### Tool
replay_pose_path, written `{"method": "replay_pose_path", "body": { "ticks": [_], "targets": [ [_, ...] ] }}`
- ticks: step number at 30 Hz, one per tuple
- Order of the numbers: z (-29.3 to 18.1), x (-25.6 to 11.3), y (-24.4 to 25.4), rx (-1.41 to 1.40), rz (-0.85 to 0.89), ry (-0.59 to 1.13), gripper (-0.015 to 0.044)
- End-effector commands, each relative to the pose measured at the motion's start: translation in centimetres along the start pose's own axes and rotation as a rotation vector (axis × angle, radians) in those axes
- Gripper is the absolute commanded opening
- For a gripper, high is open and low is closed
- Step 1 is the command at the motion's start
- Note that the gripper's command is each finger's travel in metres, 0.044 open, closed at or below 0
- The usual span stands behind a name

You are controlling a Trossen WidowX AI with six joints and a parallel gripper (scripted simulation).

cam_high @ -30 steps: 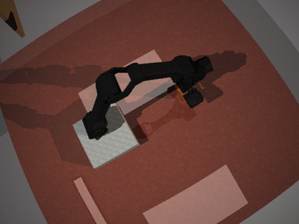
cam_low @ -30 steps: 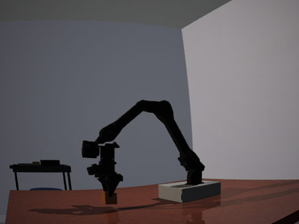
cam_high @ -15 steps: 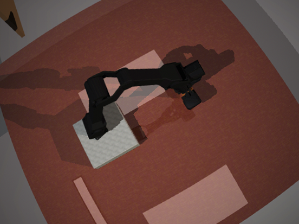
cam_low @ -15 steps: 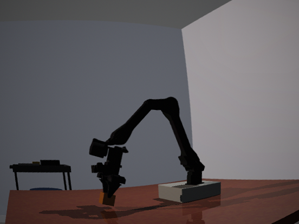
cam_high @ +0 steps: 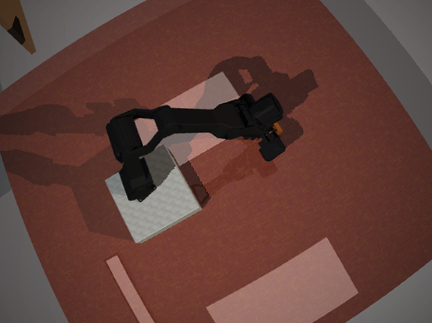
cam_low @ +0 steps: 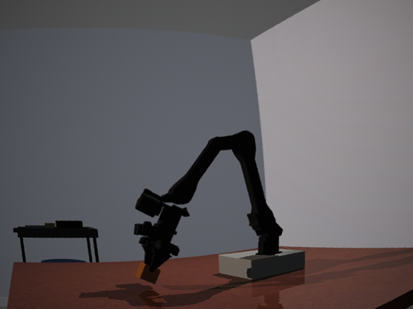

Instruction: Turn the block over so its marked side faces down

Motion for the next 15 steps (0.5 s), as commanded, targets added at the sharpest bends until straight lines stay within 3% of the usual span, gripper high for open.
{"method": "replay_pose_path", "body": {
  "ticks": [1,15],
  "targets": [
    [0.0,-0.4,0.0,0.001,-0.004,-0.026,0.0000],
    [-1.1,2.5,0.2,0.006,-0.051,-0.212,0.0000]
  ]
}}
Point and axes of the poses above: the point midway between the two fingers, 35 mm back from their tips, its own x axis out along the fingers, its own y axis across the jaws, z = x × y, the point moved 5 cm from there along -x, back along the fingers, and after that the axes turned 14 degrees about -x, right-handed, at the moved point
